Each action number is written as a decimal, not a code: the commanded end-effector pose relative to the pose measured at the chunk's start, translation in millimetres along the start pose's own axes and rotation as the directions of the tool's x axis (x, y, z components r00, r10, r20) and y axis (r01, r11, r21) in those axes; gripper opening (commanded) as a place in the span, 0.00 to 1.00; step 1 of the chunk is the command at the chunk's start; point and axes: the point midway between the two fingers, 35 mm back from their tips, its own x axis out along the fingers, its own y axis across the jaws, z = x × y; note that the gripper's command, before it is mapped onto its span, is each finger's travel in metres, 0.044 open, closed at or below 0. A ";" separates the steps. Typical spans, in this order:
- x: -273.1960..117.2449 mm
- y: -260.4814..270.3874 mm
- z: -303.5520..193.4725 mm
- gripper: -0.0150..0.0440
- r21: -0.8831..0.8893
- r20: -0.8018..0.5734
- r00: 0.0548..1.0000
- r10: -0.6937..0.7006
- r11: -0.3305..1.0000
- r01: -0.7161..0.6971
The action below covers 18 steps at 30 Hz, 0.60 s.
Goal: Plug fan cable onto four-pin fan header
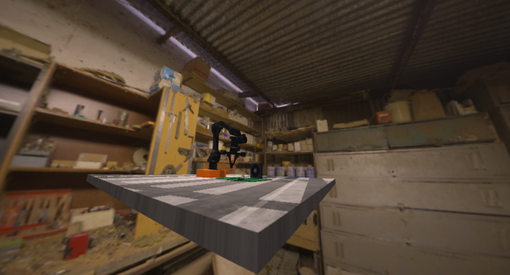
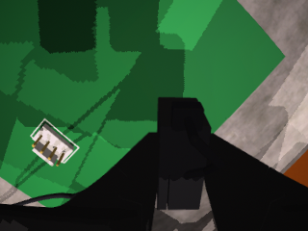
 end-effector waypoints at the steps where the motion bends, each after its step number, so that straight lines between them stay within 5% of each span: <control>1: 7.5 -2.0 -1.1 0.25 0.007 0.038 0.998 -0.042 0.999 0.042; 18: 28.4 -3.3 -4.5 0.25 0.036 0.223 0.961 -0.163 0.987 0.159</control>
